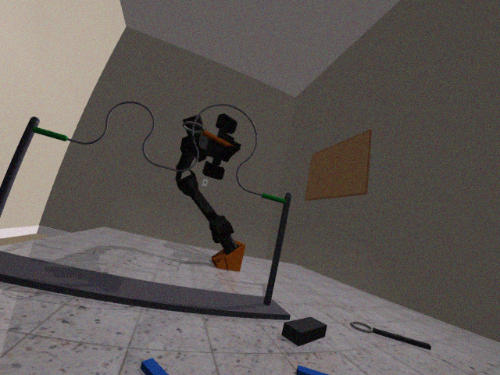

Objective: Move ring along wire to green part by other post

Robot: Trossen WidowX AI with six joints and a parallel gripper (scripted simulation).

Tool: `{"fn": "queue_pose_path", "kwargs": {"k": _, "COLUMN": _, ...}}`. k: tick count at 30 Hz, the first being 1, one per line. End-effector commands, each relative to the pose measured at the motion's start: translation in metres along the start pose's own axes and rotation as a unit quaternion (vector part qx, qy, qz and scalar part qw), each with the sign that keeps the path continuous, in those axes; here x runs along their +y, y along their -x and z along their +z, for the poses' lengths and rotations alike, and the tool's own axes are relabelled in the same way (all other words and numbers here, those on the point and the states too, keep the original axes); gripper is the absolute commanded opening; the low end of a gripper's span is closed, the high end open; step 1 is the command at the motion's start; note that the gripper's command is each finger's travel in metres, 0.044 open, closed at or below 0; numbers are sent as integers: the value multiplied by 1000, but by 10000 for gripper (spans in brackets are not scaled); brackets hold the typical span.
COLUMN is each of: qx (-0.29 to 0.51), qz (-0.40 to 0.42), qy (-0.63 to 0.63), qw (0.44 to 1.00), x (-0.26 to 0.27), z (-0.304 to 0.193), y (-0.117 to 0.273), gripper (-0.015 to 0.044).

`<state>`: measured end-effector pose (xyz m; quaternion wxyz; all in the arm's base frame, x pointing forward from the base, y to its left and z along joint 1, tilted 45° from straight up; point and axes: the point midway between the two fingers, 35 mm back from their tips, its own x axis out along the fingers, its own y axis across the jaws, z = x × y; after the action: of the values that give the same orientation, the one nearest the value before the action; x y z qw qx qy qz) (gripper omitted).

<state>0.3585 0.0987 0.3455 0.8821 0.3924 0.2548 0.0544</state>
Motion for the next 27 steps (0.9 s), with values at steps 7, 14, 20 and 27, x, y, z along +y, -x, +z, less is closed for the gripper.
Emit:
{"fn": "queue_pose_path", "kwargs": {"k": 7, "qx": -8, "qz": -23, "qy": 48, "qw": 999, "x": 0, "z": 2, "y": 1, "gripper": -150}}
{"fn": "queue_pose_path", "kwargs": {"k": 14, "qx": -12, "qz": -40, "qy": 78, "qw": 996, "x": -2, "z": 2, "y": 1, "gripper": -150}}
{"fn": "queue_pose_path", "kwargs": {"k": 20, "qx": -15, "qz": -55, "qy": 105, "qw": 993, "x": -4, "z": 2, "y": 0, "gripper": -150}}
{"fn": "queue_pose_path", "kwargs": {"k": 27, "qx": -20, "qz": -74, "qy": 138, "qw": 987, "x": -6, "z": 2, "y": 0, "gripper": -150}}
